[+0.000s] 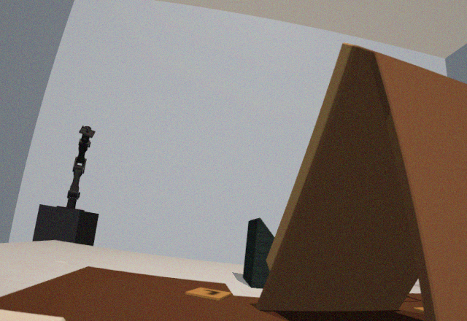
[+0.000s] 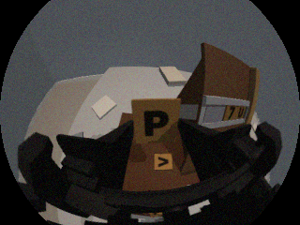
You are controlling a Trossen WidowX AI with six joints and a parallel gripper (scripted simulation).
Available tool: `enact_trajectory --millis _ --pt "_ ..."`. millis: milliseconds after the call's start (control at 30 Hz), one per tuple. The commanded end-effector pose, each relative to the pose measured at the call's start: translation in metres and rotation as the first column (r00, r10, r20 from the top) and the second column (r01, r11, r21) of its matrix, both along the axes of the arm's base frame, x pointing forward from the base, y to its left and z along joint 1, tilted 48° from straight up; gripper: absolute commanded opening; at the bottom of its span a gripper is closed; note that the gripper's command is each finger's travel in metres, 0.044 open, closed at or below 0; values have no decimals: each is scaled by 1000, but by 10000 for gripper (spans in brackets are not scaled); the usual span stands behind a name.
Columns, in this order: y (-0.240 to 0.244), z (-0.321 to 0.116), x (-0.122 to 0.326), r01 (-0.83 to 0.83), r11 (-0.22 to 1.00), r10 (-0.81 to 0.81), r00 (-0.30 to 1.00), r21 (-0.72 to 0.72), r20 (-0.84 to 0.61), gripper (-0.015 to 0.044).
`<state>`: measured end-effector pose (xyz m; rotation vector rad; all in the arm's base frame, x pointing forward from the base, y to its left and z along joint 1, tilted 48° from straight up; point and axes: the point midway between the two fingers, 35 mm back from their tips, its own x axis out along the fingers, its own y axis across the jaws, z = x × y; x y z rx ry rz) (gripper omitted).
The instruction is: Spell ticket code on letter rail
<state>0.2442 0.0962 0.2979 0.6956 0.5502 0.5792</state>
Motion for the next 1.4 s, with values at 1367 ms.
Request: enact_trajectory --millis 1367 --pt "24 -17 27 -1 1000 1 1000 6 -8 0"
